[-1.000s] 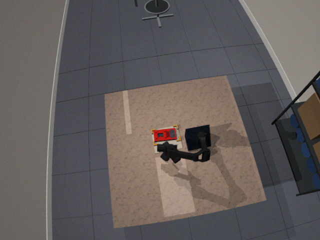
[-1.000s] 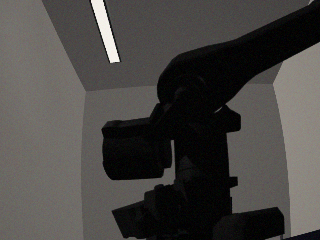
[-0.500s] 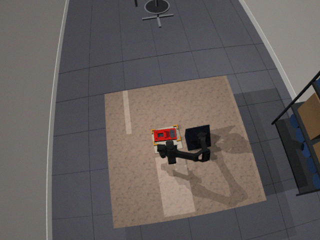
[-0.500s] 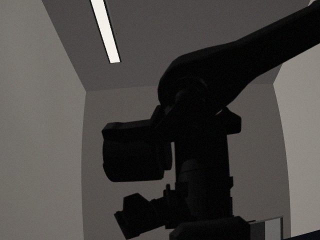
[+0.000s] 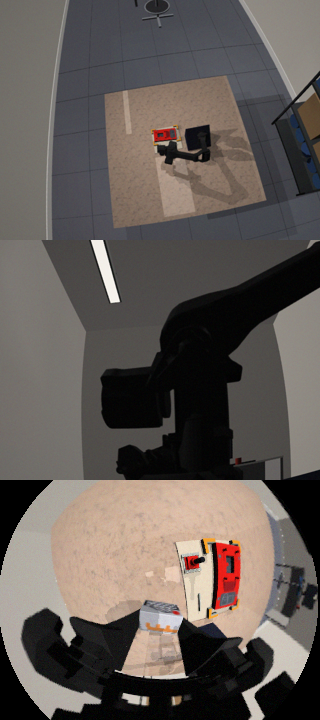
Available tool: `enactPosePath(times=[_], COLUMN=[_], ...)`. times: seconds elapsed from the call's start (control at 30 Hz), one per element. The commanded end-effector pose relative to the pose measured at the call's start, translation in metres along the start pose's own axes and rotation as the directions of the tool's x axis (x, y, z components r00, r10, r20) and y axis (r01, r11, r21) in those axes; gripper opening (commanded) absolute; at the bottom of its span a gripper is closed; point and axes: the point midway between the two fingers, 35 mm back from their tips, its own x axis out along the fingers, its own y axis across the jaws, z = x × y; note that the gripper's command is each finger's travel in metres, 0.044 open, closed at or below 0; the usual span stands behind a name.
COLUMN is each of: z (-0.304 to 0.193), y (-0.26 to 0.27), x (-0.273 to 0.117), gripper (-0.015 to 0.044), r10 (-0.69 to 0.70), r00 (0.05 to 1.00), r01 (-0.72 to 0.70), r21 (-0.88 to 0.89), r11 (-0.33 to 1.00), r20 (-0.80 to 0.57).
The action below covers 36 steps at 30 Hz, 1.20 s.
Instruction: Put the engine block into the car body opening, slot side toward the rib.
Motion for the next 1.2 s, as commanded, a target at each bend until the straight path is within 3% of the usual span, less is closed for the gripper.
enactPosePath(times=[0.0, 1.17], z=[-0.002, -0.002], y=[0.0, 0.0], x=[0.008, 0.064], gripper=[0.0, 0.0], r10=[0.003, 0.005], r00=[1.0, 1.0], r01=[-0.002, -0.005], r21=[0.037, 0.036], r11=[0.999, 0.999], r20=[-0.005, -0.006])
